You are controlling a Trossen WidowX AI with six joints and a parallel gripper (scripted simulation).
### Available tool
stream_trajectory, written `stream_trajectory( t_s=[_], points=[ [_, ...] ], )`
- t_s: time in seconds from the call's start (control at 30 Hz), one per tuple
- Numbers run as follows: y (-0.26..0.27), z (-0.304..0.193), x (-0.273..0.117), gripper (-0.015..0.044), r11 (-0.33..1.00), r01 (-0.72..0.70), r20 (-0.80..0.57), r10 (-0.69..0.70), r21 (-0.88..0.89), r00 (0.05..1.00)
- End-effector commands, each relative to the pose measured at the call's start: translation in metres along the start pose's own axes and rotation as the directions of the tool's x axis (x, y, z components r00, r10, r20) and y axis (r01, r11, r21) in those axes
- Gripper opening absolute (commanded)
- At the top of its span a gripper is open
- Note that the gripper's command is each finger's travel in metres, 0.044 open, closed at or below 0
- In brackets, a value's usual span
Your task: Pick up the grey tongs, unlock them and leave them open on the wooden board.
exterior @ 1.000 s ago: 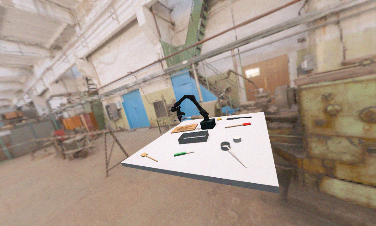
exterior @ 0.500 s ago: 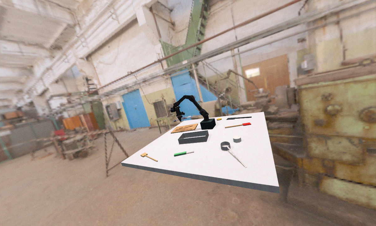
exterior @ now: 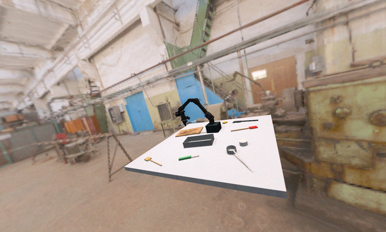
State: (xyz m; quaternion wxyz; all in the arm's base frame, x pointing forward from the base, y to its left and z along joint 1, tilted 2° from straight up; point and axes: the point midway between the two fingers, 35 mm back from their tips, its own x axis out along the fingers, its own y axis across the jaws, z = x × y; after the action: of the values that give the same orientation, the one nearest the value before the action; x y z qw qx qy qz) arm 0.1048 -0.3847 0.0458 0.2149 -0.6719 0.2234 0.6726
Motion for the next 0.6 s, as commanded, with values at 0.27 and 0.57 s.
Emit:
stream_trajectory(
  t_s=[0.27,0.57],
  points=[
    [0.0,0.001,0.022,-0.015,1.0,0.0,0.005,0.0,-0.006,1.0],
    [0.0,0.001,0.036,-0.015,1.0,0.001,0.005,-0.001,-0.006,1.0]
  ],
)
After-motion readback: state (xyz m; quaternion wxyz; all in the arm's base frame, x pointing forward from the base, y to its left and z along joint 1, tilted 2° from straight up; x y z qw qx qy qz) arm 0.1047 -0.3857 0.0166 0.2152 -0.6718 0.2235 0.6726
